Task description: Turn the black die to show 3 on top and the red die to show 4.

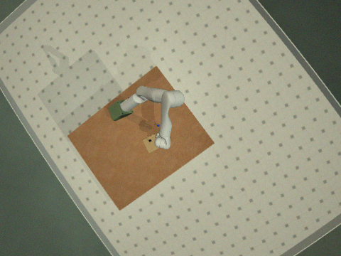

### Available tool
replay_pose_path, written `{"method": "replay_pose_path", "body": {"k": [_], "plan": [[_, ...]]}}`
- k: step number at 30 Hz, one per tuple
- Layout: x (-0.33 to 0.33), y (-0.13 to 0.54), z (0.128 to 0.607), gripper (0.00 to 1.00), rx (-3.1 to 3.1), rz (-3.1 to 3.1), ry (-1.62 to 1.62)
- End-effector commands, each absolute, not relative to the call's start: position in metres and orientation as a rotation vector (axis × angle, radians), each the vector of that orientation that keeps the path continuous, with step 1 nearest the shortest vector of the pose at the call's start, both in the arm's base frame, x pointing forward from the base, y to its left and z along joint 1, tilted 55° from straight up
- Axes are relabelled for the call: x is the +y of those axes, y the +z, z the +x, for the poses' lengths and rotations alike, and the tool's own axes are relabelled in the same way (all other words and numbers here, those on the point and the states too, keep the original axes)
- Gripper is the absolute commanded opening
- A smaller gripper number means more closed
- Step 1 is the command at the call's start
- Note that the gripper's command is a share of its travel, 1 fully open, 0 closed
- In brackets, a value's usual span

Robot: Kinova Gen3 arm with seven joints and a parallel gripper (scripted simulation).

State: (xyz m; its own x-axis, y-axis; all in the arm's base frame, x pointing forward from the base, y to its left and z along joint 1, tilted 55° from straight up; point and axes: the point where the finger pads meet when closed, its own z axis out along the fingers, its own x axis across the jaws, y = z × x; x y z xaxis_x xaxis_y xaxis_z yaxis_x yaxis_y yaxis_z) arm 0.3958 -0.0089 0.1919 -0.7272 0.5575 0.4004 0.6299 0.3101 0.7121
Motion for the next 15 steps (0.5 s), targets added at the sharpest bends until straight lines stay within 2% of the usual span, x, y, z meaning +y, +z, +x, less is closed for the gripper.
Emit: {"method": "replay_pose_path", "body": {"k": [1, 15], "plan": [[-0.0098, 0.1921, 0.396, 0.4, -2.478, -1.128, -1.405], [-0.0093, 0.1908, 0.3952, 0.4, -2.439, -1.14, -1.522]]}}
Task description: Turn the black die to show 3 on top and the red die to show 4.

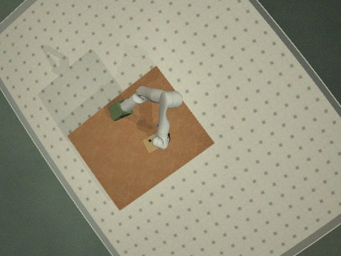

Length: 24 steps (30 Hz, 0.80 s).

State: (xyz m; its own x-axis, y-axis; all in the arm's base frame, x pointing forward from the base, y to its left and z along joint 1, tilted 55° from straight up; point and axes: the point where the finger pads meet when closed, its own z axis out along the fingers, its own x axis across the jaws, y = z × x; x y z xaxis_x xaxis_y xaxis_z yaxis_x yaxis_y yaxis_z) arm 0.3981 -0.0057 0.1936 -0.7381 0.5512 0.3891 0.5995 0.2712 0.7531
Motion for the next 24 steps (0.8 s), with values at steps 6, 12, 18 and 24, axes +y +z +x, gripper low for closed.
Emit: {"method": "replay_pose_path", "body": {"k": [6, 12, 18, 24], "plan": [[-0.0096, 0.1903, 0.3949, 0.4, -2.403, -1.153, -1.624], [-0.0095, 0.1886, 0.3939, 0.4, -2.314, -1.172, -1.832], [-0.0096, 0.187, 0.393, 0.4, -2.209, -1.185, -2.04], [-0.0096, 0.1854, 0.392, 0.4, -2.074, -1.193, -2.262]]}}
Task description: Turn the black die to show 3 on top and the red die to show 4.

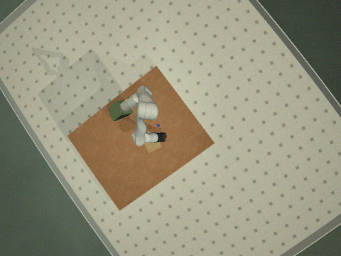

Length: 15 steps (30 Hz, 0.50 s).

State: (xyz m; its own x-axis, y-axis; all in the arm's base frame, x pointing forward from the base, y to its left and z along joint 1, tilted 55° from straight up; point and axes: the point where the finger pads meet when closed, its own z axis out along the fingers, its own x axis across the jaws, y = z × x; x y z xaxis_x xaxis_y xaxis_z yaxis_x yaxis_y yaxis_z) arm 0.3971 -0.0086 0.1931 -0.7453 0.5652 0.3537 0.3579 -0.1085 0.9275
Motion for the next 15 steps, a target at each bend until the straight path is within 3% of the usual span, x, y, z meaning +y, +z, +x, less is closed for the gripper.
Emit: {"method": "replay_pose_path", "body": {"k": [1, 15], "plan": [[-0.0098, 0.1853, 0.3919, 0.4, 1.842, 1.076, 2.077], [-0.0105, 0.1825, 0.39, 0.4, 1.42, 0.987, 2.274]]}}
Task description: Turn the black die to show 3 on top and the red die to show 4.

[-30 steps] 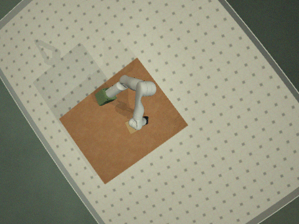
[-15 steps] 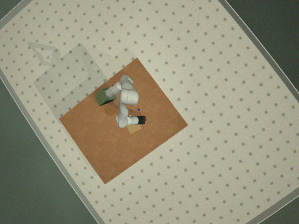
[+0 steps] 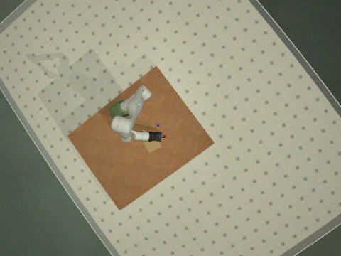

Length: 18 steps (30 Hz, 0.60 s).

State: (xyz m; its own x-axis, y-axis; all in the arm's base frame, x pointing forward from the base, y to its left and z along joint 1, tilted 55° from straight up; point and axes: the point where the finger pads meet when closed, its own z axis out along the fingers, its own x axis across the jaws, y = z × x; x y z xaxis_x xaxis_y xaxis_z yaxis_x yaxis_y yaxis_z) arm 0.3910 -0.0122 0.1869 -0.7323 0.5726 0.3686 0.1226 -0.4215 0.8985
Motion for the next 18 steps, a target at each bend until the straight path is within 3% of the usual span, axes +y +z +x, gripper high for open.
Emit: {"method": "replay_pose_path", "body": {"k": [1, 18], "plan": [[-0.0107, 0.1825, 0.39, 0.4, 1.398, 0.983, 2.282], [-0.0117, 0.1823, 0.3899, 0.4, 1.304, 0.964, 2.31]]}}
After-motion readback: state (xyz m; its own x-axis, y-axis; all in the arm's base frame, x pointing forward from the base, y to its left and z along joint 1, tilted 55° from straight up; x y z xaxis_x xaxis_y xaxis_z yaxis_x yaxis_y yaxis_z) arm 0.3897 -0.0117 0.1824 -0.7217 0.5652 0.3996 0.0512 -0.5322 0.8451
